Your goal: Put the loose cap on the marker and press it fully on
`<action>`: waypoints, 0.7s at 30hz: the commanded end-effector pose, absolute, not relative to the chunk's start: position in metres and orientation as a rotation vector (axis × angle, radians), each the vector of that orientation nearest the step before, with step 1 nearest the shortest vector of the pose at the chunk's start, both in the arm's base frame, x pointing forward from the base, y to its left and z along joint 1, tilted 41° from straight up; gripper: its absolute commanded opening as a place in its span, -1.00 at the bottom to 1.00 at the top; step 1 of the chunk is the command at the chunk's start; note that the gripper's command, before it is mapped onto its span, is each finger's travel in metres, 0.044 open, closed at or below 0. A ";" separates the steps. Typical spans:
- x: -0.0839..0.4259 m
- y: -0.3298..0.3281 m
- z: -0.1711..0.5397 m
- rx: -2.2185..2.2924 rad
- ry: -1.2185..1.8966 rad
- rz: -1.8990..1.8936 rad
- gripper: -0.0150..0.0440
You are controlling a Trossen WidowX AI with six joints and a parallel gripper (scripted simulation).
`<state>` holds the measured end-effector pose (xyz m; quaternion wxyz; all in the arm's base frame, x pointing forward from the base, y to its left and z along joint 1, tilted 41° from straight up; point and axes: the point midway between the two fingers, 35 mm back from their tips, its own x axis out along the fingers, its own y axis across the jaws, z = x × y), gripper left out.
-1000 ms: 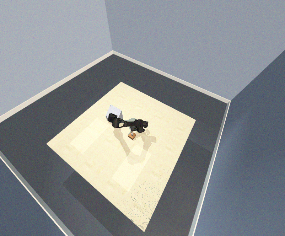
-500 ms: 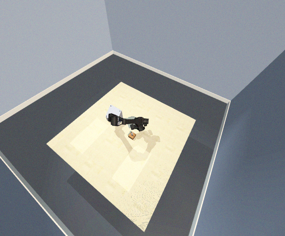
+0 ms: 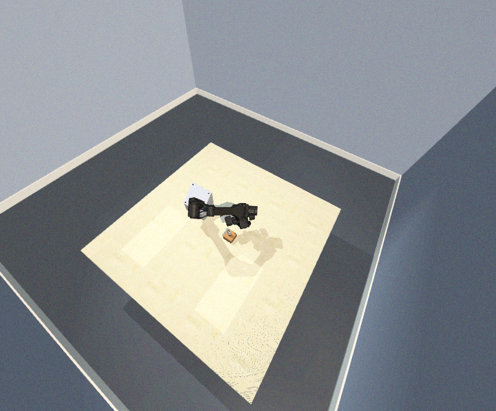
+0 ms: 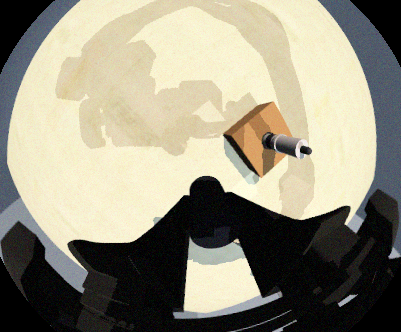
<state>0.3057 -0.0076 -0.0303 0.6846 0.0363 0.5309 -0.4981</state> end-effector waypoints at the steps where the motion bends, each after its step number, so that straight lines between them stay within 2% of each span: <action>1: 0.303 -0.012 -0.016 0.080 1.191 -1.112 -0.49; 21: 0.285 -0.033 0.044 0.078 1.191 -1.114 -0.49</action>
